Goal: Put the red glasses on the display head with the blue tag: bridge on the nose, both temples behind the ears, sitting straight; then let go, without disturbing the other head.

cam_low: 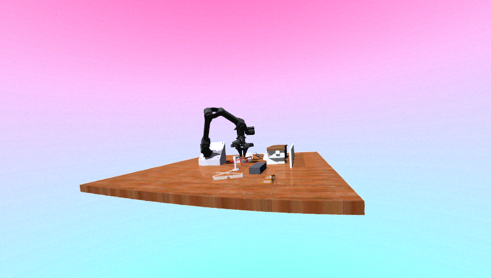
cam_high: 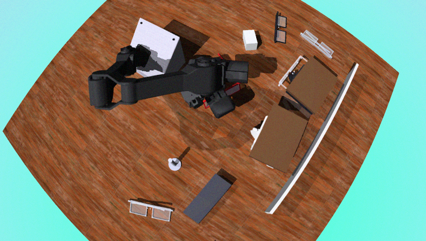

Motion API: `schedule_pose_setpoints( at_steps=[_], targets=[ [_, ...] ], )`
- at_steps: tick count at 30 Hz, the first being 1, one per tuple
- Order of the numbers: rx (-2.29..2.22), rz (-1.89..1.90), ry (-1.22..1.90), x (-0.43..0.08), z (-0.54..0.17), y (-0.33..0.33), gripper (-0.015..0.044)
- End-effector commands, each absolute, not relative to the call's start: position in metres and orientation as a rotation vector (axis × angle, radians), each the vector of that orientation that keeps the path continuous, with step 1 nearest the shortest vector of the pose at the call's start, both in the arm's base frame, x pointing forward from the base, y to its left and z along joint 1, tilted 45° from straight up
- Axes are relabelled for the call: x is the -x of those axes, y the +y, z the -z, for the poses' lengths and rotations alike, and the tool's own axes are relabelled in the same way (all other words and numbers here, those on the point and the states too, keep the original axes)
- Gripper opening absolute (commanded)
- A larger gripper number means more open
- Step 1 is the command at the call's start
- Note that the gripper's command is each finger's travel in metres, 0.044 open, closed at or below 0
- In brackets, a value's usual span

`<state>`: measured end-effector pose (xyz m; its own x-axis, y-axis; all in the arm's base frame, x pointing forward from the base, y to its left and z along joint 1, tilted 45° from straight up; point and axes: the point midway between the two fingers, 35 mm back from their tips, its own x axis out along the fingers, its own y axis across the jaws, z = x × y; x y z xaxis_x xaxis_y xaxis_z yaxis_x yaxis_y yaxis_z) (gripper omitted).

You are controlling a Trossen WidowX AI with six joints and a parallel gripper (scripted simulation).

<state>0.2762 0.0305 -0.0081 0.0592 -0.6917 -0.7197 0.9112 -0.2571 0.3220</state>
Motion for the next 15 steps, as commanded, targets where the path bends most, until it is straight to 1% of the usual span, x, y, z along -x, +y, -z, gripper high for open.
schedule_pose_setpoints(
  at_steps=[1,15],
  targets=[
    [-0.958,1.567,0.306,-0.275,0.014,0.025,0.014],
    [-0.957,1.567,0.304,-0.275,0.029,0.009,0.014]
  ],
)
